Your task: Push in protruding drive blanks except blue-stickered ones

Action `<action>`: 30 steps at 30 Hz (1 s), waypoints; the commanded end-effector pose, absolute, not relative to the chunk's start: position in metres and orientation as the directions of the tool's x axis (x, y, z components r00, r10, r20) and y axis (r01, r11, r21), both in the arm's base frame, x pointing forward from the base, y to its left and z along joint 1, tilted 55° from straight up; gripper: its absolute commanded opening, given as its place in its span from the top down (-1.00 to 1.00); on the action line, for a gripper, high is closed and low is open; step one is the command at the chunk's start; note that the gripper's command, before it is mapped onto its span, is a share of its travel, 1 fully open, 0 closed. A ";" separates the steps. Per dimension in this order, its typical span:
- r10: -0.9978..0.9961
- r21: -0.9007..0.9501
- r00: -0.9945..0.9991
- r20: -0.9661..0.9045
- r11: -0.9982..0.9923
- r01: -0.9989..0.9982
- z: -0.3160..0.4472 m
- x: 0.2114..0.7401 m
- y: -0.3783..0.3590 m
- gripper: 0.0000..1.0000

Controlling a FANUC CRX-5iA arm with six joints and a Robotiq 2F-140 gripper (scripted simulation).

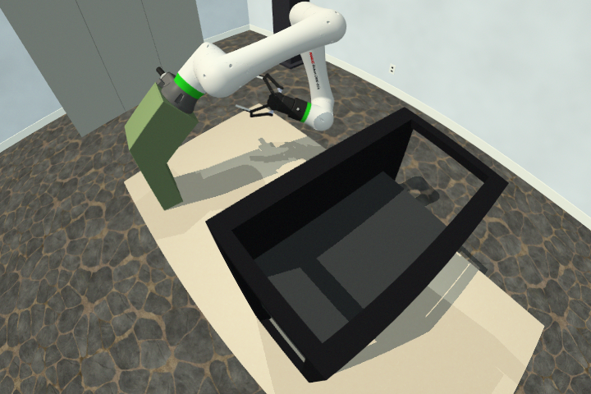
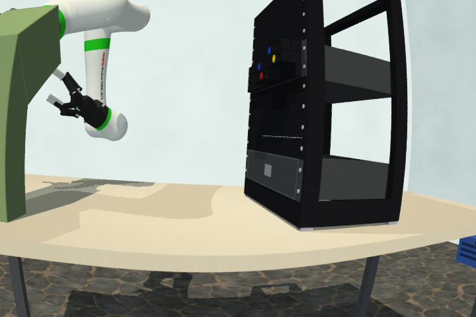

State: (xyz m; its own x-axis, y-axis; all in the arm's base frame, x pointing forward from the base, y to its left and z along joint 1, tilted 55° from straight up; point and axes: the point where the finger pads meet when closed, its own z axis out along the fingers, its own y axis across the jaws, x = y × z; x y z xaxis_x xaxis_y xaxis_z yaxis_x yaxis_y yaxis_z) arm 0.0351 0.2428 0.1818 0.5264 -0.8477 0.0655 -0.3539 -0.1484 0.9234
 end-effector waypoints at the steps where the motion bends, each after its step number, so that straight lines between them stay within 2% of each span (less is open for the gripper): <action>1: -0.899 0.956 0.435 0.046 -0.087 -0.281 0.176 0.027 0.242 -1.00; 5: -0.920 0.967 0.390 0.039 -0.064 -0.246 0.174 0.024 0.243 -1.00; 16: -0.995 1.000 0.100 0.018 0.016 -0.027 0.174 0.017 0.262 -1.00; 22: -1.000 0.998 -0.013 0.021 0.021 0.051 0.176 0.020 0.273 -1.00; 30: -0.965 0.978 -0.257 0.046 -0.009 0.210 0.183 0.037 0.298 -1.00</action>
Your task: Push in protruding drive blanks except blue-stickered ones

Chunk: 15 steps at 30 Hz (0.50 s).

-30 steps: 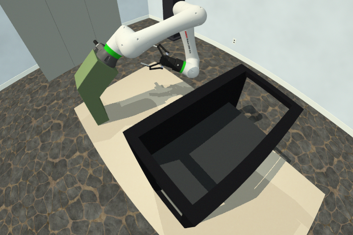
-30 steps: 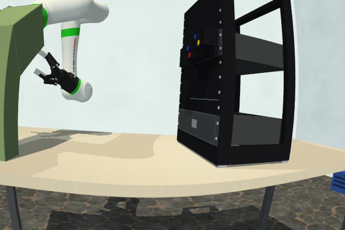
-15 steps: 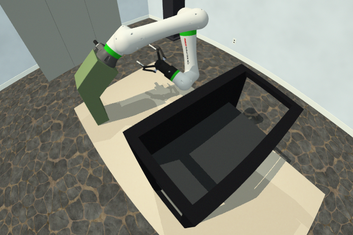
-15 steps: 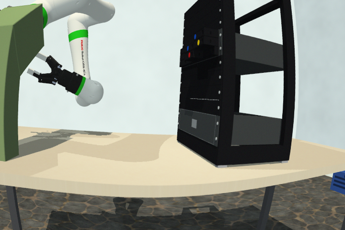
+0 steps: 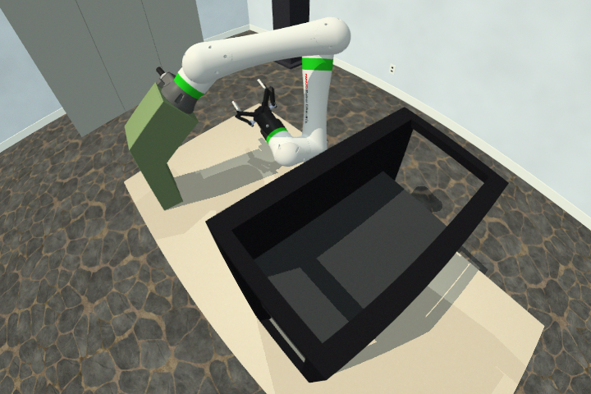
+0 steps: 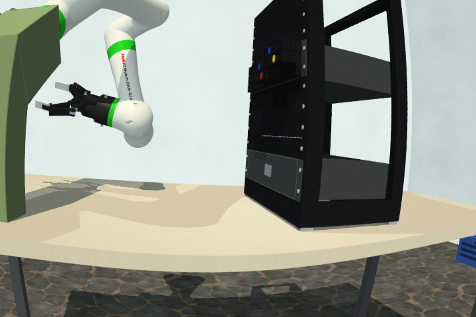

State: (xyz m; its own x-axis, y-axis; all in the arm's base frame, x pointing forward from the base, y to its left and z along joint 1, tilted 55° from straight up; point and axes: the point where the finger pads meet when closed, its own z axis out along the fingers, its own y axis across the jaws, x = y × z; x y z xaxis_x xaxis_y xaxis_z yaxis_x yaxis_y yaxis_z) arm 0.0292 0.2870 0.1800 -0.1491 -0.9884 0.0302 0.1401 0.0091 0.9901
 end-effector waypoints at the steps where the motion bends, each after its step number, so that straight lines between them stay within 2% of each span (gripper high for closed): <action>1: -0.957 0.974 -0.284 0.051 -0.016 0.227 0.184 0.040 0.301 -1.00; 7: -0.891 0.945 -0.447 0.085 -0.069 0.319 0.190 0.064 0.319 -1.00; 9: -0.891 0.945 -0.447 0.085 -0.069 0.319 0.190 0.064 0.319 -1.00; 15: -0.781 0.904 -0.610 0.137 -0.152 0.398 0.195 0.101 0.336 -1.00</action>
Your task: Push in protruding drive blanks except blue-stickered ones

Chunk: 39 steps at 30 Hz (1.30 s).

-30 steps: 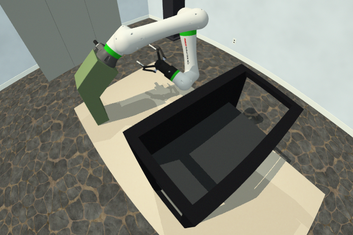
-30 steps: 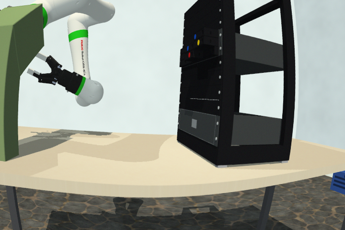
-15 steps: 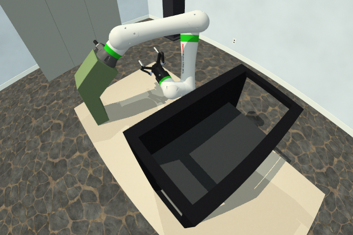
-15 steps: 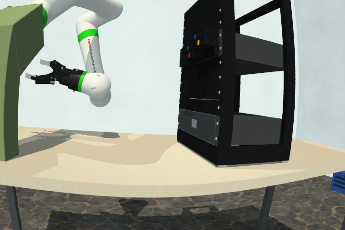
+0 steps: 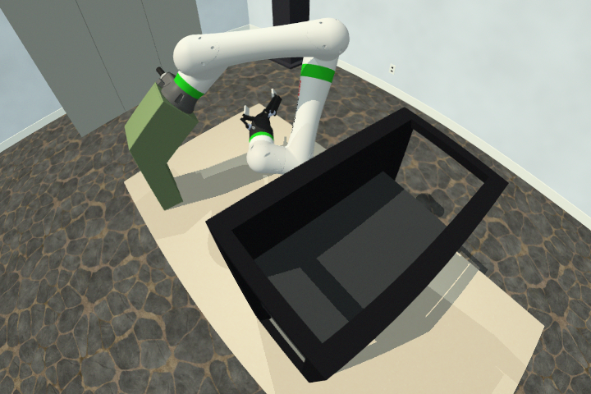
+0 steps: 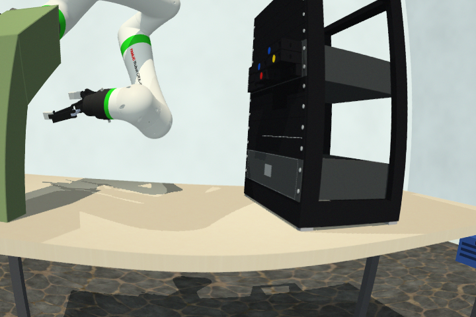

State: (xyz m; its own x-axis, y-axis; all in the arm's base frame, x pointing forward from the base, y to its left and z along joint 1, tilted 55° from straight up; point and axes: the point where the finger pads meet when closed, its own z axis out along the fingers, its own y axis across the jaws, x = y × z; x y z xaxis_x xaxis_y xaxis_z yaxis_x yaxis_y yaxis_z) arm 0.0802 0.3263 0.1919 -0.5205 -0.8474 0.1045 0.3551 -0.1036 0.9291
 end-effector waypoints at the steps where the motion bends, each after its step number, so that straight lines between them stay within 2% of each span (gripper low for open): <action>1: -0.763 0.898 -0.630 0.145 -0.165 0.407 0.196 0.107 0.338 -1.00; 9: -0.586 0.841 -0.779 0.223 -0.287 0.458 0.199 0.163 0.347 -1.00; 11: -0.586 0.841 -0.779 0.223 -0.287 0.458 0.199 0.163 0.347 -1.00; 21: -0.306 0.762 -0.888 0.345 -0.461 0.455 0.195 0.252 0.338 -1.00; 39: 0.133 0.656 -0.832 0.538 -0.686 0.315 0.168 0.388 0.267 -1.00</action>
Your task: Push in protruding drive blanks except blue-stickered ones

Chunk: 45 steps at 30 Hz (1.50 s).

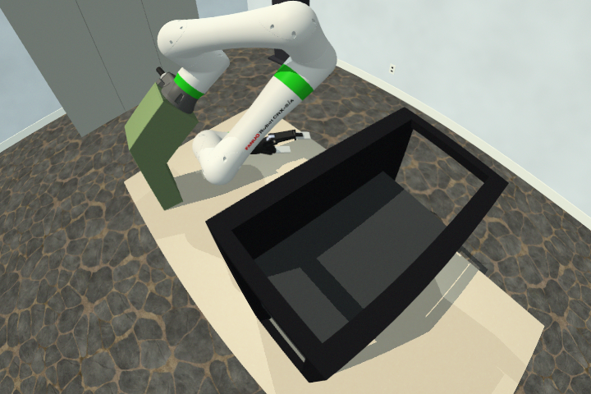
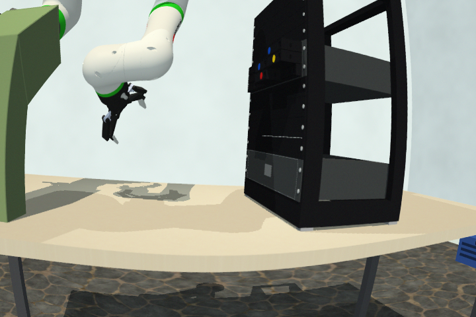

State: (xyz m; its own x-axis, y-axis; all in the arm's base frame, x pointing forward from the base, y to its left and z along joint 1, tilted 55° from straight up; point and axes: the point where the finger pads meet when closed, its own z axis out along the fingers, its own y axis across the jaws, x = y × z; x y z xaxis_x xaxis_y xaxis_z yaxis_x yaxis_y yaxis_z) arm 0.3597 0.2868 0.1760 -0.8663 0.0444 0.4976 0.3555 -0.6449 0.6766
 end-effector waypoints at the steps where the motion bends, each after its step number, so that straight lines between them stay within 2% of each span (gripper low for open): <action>1: 0.156 0.651 -0.821 0.549 -0.696 0.303 0.166 0.396 0.261 -1.00; 21: 0.471 0.589 -0.530 0.705 -0.805 0.068 0.113 0.488 0.131 -1.00; 45: 0.587 0.571 -0.193 0.786 -0.810 -0.134 0.055 0.514 0.003 -1.00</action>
